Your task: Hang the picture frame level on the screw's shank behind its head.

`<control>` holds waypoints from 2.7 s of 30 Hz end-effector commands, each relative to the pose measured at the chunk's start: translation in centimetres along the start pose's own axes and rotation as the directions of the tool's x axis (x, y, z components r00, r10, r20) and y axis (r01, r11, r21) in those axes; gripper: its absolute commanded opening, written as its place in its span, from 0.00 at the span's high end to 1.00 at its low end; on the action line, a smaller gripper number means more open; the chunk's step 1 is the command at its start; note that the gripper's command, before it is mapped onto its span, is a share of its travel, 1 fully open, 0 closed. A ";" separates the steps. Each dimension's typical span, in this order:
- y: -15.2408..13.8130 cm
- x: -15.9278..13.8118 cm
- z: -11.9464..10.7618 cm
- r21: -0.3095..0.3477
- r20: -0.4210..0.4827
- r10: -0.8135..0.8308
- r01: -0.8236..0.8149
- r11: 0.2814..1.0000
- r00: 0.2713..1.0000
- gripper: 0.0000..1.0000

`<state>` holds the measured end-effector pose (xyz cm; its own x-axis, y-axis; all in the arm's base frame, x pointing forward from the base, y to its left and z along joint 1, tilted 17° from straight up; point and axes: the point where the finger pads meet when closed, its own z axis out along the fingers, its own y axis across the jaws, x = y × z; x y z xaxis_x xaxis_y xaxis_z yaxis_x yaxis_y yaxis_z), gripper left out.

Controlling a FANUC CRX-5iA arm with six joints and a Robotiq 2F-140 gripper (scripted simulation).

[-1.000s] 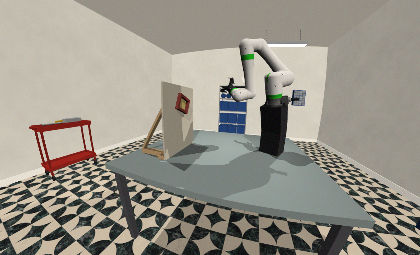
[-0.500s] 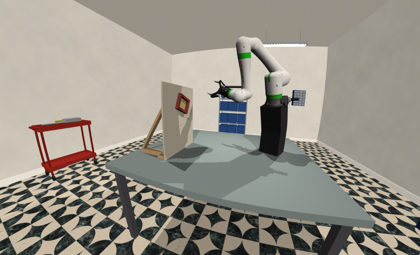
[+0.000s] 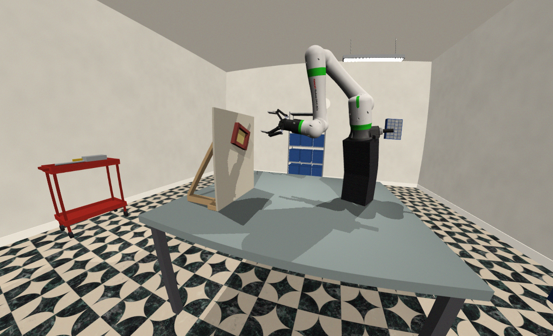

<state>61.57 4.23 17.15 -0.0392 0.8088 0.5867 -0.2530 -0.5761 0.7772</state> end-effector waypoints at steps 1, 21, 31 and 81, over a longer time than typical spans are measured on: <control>-4.4 5.5 -1.0 0.043 -0.037 -0.002 0.003 0.999 0.999 0.00; -11.3 15.0 -5.9 0.154 -0.153 0.001 0.023 0.988 0.988 0.00; -11.5 15.3 -6.1 0.159 -0.159 0.001 0.024 0.987 0.987 0.71; -11.5 15.3 -6.0 0.159 -0.159 0.001 0.024 0.987 0.987 0.71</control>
<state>58.09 23.97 15.81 -0.1929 0.8165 0.5441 -0.0968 -0.5677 0.8175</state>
